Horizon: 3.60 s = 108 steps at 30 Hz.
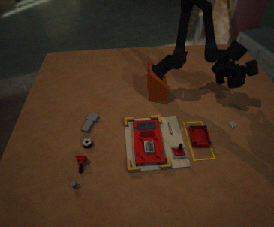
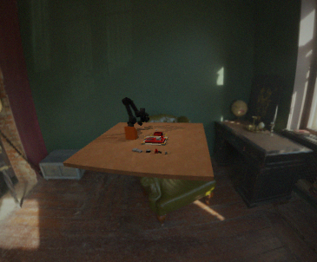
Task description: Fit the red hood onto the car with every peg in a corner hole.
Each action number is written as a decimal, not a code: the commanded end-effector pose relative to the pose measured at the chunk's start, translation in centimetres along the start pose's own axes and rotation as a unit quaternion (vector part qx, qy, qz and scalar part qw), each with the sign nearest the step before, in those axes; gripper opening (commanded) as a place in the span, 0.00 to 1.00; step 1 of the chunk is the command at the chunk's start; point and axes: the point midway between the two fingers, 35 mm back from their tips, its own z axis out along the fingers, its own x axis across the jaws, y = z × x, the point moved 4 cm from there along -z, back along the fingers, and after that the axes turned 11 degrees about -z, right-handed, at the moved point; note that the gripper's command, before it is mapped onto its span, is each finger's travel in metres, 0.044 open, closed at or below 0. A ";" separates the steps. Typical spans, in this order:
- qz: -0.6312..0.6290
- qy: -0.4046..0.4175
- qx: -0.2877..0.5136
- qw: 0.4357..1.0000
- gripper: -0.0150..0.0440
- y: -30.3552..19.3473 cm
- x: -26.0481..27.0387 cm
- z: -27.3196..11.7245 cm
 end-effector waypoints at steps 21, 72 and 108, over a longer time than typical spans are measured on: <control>-0.241 -0.139 -0.399 0.874 1.00 13.0 -3.8 -8.8; -0.320 -0.407 -0.562 0.645 1.00 17.9 -8.9 -19.4; -0.321 -0.405 -0.563 0.645 1.00 19.0 -10.8 -18.2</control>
